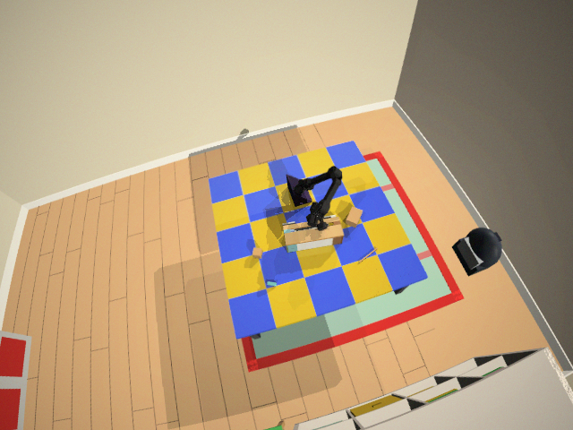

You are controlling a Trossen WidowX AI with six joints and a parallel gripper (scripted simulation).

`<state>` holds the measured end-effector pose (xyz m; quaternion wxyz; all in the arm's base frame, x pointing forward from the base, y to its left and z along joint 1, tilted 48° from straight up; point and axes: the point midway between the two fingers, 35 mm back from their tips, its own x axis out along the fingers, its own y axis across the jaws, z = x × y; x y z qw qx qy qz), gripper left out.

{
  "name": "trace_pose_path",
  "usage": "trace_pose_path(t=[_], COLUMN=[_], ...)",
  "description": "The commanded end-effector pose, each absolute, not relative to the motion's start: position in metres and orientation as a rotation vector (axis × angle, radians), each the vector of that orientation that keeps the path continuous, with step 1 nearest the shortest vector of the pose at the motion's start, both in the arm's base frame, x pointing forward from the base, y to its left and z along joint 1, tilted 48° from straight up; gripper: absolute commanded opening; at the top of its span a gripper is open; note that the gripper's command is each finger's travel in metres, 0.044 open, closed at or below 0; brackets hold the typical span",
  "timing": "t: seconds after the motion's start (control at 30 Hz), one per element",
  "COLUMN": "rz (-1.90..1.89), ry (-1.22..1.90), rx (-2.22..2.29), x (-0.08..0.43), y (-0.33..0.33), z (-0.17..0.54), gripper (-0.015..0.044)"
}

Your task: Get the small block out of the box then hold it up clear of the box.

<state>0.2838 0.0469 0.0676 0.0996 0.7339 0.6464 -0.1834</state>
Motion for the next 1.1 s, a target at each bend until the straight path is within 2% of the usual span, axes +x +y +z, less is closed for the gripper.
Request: trace_pose_path(t=[0.0,0.67,1.07], rz=[-0.534,-0.533,-0.545], ry=[1.909,1.91,1.91], rx=[2.174,2.175,2.17], x=[0.285,0.29,0.286], y=[0.051,0.07,0.019], z=[0.073,0.094,0.133], gripper=[0.04,0.04,0.04])
